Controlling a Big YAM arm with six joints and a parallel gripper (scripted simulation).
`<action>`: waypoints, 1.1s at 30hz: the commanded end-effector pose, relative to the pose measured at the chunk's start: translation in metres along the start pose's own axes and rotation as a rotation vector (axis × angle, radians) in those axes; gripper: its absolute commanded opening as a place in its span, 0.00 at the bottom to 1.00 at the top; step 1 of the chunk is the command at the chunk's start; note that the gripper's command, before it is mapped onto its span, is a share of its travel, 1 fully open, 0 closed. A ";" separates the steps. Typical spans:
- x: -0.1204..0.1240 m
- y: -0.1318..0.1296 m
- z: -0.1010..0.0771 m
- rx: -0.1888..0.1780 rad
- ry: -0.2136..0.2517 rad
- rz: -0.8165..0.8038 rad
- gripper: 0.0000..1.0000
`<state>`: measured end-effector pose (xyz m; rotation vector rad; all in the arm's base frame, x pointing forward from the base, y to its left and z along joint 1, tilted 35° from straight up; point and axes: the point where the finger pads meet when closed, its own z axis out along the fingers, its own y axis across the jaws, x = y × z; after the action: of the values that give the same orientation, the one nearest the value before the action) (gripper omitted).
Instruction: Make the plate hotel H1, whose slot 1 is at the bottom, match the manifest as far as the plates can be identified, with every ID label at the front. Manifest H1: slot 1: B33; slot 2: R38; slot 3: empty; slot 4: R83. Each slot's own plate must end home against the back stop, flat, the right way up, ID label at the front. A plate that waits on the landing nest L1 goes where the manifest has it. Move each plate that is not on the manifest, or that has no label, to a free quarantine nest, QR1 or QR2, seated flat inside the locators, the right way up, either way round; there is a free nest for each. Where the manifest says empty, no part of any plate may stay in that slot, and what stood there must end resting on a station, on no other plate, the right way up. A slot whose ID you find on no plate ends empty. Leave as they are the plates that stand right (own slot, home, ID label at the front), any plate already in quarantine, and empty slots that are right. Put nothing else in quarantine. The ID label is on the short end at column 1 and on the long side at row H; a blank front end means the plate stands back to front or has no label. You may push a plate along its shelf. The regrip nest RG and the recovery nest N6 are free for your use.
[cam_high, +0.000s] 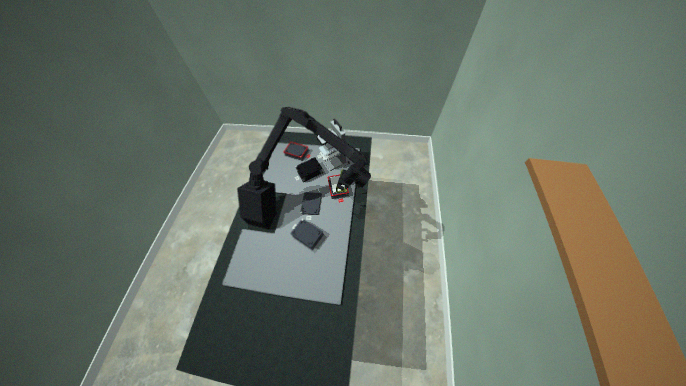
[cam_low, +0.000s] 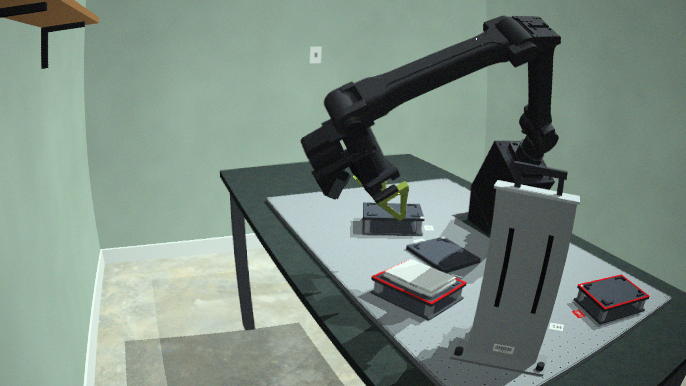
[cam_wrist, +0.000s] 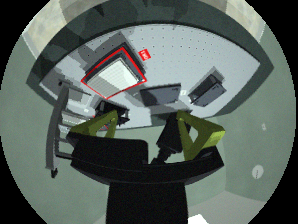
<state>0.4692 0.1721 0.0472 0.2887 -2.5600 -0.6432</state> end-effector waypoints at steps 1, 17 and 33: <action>0.000 0.000 -0.005 0.000 -0.011 -0.001 1.00; 0.000 0.000 -0.005 0.000 -0.011 -0.001 1.00; 0.037 -0.033 -0.027 -0.042 -0.195 -0.044 0.00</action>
<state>0.4417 0.1350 0.0524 0.2660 -2.6581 -0.7422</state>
